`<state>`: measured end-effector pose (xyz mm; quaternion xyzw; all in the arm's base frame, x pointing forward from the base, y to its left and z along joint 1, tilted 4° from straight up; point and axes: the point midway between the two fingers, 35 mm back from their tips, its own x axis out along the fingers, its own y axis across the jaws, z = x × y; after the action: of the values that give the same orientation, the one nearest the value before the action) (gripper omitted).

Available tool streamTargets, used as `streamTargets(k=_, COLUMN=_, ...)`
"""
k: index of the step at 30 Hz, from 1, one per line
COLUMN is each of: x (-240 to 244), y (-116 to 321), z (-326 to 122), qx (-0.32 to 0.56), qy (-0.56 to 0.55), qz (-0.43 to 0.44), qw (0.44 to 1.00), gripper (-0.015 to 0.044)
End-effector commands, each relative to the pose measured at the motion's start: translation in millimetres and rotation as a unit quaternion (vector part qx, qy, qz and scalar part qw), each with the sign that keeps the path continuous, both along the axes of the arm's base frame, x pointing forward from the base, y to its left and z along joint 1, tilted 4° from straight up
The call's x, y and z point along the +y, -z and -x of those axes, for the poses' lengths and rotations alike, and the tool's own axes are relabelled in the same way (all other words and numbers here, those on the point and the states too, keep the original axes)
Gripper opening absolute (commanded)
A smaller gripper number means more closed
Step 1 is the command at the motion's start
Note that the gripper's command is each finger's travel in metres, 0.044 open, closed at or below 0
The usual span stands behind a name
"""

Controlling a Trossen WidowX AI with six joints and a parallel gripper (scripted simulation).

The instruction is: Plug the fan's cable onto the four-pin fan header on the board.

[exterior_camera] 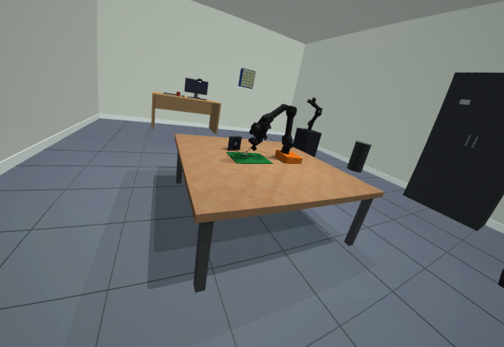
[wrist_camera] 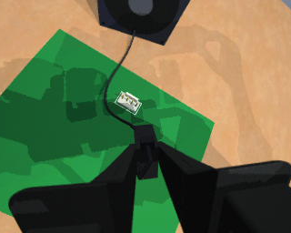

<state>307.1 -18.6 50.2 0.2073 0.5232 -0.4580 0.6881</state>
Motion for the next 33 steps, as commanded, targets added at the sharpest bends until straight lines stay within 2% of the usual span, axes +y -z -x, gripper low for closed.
streamTargets(k=1, x=-0.7, y=3.6, z=1.9, qx=-0.008, qy=0.001, qz=0.028, qw=1.000, gripper=0.0000)
streamTargets(k=33, x=9.2, y=7.2, z=5.6, qx=-0.139, qy=-0.024, qz=0.222, qw=0.965, gripper=0.0000)
